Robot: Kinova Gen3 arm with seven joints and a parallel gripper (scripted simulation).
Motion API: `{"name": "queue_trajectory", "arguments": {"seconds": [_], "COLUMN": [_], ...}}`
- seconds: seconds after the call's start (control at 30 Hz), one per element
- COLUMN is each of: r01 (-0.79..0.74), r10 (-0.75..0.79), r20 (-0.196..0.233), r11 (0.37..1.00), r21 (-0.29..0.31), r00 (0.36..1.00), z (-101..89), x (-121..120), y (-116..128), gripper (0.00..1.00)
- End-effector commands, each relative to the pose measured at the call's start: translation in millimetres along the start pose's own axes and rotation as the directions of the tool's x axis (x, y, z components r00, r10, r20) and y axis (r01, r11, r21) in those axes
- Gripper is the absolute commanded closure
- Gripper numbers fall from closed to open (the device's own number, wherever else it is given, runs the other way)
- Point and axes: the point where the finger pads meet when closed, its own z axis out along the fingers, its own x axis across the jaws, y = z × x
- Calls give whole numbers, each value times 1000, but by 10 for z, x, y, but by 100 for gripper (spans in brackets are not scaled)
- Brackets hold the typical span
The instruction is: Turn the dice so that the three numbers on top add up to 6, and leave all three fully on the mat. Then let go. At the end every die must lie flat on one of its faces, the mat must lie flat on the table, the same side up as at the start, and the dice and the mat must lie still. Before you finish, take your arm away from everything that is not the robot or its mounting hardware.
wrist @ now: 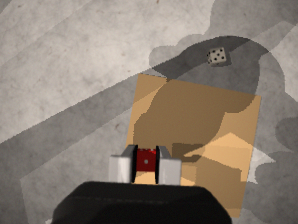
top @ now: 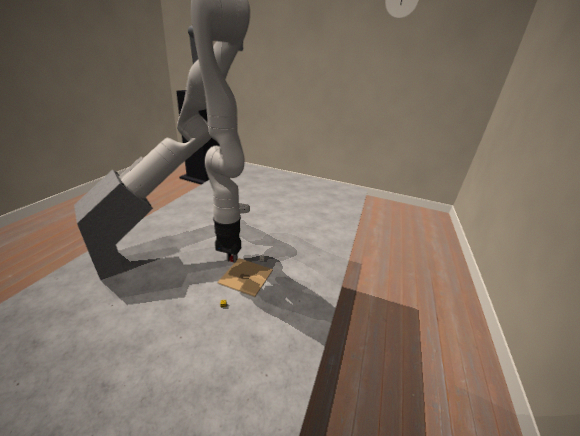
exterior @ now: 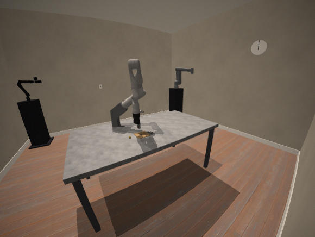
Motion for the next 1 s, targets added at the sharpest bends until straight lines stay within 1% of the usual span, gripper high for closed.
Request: {"name": "queue_trajectory", "arguments": {"seconds": [0.0, 0.27, 0.33, 0.73, 0.97], "r01": [-10, -10, -10, -10, -10], "r10": [10, 10, 10, 10, 10], "r20": [-4, -4, -4, -4, -4], "r11": [1000, 1000, 1000, 1000, 1000], "r21": [13, 13, 13, 13, 13], "r00": [1000, 1000, 1000, 1000, 1000], "z": [57, 210, 210, 455, 509], "x": [-10, -10, -10, -9, -8], "y": [-28, -31, -31, -34, -35], "gripper": [66, 66, 66, 66, 66]}}
